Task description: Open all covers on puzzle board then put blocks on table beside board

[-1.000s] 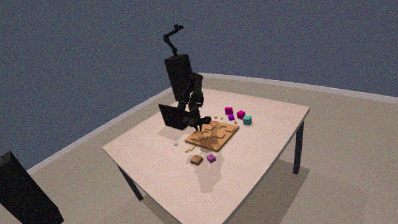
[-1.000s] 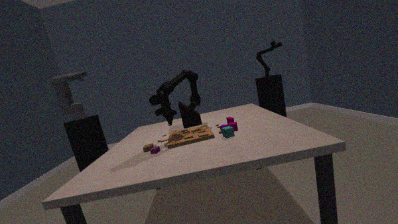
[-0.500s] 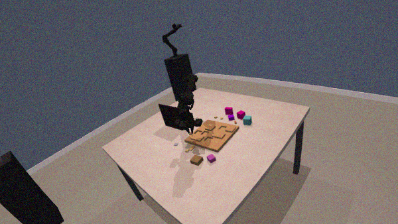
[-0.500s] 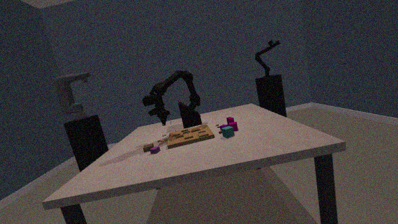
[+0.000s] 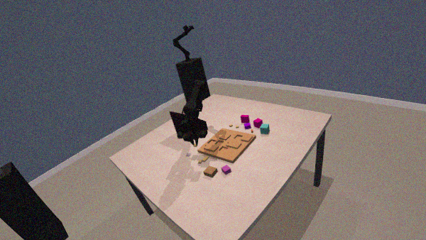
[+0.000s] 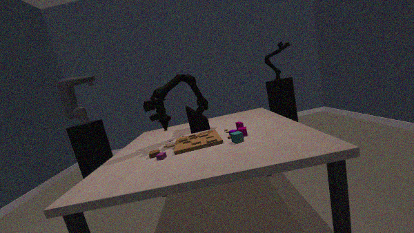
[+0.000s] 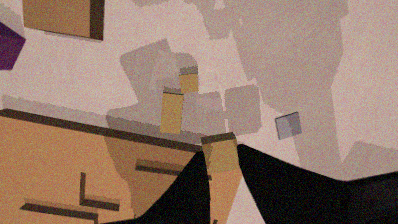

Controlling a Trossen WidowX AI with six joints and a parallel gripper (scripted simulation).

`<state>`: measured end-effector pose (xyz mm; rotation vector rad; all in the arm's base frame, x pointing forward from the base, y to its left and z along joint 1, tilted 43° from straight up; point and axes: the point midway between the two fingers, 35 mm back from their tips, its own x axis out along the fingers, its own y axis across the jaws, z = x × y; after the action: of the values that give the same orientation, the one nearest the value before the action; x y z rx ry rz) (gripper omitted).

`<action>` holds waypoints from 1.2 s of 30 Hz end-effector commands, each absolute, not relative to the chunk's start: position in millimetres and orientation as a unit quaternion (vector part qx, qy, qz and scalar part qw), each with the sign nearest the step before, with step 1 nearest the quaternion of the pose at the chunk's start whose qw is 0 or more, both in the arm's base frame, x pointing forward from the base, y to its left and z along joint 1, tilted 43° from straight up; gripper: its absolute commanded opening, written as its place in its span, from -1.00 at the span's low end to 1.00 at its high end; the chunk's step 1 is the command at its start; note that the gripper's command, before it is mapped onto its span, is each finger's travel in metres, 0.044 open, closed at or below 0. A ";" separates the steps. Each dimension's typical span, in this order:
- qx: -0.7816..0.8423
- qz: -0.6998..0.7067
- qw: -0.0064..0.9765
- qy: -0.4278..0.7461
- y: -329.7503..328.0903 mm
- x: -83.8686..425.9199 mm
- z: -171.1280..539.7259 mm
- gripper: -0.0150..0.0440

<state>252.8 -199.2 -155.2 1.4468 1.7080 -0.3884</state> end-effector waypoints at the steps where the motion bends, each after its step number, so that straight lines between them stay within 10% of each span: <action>1: 0.577 -0.155 0.423 0.682 -206.4 241.2 -162.2 -0.22; 36: 0.578 -0.151 0.421 0.683 -190.6 222.4 -207.2 -0.22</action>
<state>221.8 -193.1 -204.0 1.4407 1.7156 -0.3774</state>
